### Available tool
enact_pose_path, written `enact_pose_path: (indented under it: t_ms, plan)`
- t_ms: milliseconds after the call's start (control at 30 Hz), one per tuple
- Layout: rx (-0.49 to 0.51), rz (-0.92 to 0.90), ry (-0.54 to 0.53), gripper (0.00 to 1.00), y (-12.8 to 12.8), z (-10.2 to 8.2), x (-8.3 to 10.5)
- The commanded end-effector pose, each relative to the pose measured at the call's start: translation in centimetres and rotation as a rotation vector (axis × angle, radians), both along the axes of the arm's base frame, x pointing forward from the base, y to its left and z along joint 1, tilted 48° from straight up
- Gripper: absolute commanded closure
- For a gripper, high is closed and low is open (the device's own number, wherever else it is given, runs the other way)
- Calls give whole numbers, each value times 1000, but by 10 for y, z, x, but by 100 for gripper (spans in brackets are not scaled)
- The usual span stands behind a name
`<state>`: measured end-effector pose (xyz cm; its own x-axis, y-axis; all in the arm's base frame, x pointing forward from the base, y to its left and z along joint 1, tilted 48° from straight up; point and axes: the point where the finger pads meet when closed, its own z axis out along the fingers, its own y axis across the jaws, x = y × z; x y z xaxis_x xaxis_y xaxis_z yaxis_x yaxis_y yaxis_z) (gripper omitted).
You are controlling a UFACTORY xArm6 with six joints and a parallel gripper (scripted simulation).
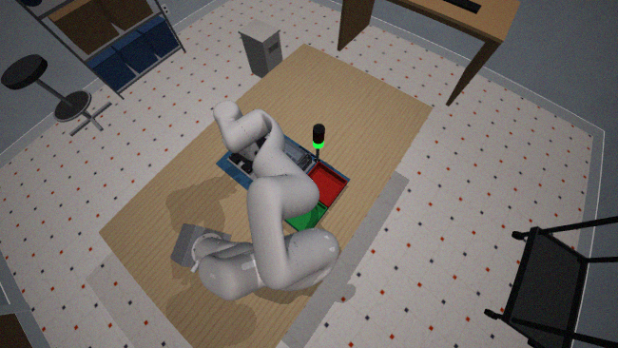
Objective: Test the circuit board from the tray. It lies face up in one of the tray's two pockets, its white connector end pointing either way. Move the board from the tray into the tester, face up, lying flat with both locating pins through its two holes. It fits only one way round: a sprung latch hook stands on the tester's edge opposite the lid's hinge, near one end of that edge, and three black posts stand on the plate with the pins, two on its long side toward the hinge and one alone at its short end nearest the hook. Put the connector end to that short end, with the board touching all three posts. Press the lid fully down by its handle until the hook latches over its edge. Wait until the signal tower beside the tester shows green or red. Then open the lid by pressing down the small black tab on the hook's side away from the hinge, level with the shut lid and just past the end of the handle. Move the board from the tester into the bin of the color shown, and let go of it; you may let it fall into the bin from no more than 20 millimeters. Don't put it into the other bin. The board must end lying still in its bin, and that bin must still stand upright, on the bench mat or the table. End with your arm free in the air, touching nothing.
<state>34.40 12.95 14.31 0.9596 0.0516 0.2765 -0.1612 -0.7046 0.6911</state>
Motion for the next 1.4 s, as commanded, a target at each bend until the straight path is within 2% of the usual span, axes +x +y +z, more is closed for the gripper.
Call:
enact_pose_path:
  t_ms: [0, 233, 300, 800, 867, 967, 1367]
  plan:
    - [-23, 74, 76, 100, 1, 1, 1]
    - [-70, 212, 222, 100, 1, 1, 1]
    - [-70, 212, 222, 100, 1, 1, 1]
    - [-172, 507, 534, 100, 1, 1, 1]
    - [-172, 507, 534, 100, 1, 1, 1]
    - [-201, 589, 621, 100, 1, 1, 1]
    - [-275, 804, 847, 100, 1, 1, 1]
